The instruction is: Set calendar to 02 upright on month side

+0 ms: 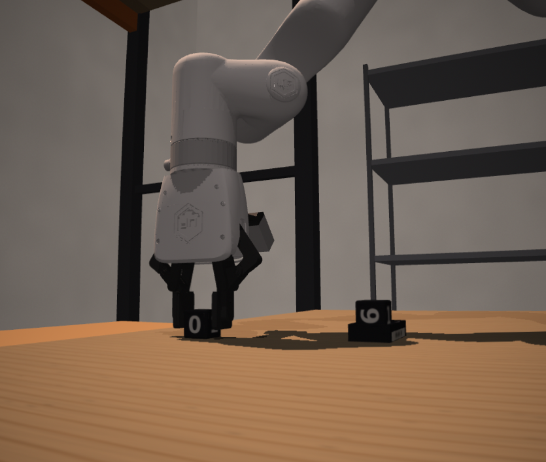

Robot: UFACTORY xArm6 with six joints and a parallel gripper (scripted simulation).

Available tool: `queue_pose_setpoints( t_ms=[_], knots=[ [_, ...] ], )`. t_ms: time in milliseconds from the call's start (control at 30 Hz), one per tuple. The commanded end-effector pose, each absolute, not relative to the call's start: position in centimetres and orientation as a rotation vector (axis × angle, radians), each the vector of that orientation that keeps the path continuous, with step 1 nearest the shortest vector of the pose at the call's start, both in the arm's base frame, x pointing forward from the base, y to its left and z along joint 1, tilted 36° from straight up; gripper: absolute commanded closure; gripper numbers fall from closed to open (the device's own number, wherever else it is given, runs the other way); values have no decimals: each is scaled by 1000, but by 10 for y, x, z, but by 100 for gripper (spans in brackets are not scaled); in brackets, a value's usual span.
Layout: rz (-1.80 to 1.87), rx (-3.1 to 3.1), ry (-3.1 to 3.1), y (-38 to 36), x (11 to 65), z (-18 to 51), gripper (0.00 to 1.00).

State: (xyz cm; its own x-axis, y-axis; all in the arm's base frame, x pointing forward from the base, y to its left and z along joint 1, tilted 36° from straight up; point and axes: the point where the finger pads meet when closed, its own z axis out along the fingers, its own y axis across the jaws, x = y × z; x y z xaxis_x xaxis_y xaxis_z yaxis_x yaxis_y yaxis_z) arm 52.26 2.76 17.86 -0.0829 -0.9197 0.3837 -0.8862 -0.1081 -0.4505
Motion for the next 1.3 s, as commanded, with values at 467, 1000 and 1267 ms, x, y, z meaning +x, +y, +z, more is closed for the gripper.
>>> queue_pose_setpoints(
  t_ms=[467,1000,1267],
  knots=[
    [-960,-2087,2058,28,523,180,73],
    [-960,-2087,2058,28,523,180,73],
    [-960,-2087,2058,28,523,180,73]
  ],
)
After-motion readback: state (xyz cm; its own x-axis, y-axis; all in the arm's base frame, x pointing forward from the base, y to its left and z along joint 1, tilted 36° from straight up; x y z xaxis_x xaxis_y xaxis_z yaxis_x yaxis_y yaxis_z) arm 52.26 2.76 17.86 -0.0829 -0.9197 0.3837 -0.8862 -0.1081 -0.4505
